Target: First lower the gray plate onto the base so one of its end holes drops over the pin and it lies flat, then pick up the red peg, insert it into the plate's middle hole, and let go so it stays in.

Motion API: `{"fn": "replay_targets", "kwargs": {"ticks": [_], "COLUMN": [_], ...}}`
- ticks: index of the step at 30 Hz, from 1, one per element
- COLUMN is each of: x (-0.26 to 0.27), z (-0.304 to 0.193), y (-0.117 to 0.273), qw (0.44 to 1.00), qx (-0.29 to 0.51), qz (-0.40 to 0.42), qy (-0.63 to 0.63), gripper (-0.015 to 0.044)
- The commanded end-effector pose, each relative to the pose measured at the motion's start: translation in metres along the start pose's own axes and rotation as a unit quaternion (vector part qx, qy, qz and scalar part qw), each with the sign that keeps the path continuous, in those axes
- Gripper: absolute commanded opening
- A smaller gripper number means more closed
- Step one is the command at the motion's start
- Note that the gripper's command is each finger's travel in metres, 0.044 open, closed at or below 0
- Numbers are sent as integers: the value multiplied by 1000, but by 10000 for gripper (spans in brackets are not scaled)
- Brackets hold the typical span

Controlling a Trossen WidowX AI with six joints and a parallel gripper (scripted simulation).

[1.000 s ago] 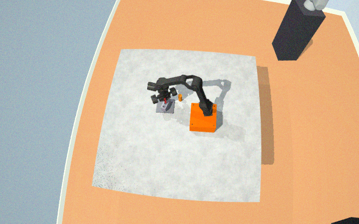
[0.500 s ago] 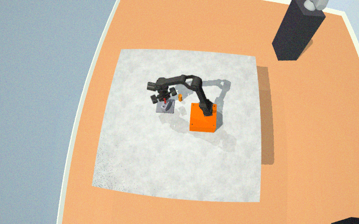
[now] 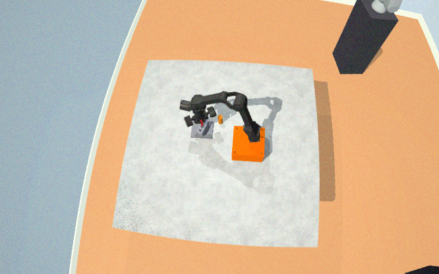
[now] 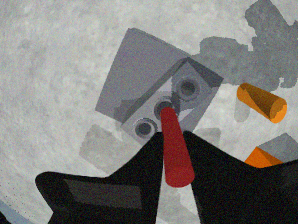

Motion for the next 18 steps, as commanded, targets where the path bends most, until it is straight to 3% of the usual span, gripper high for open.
{"fn": "replay_targets", "kwargs": {"ticks": [1, 18], "x": [1, 0], "z": [0, 0], "y": [1, -1], "qw": [1000, 1000], "qx": [1, 0], "qz": [2, 0], "qy": [3, 0], "gripper": [0, 0]}}
Point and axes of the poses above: the point midway between the two fingers, 35 mm back from their tips, its own y axis back along the fingers, its own x axis across the jaws, z = x × y, the point moved 2 cm from there along y, back along the fingers, and after that the axes turned 6 degrees about -y, right-handed, at the moved point
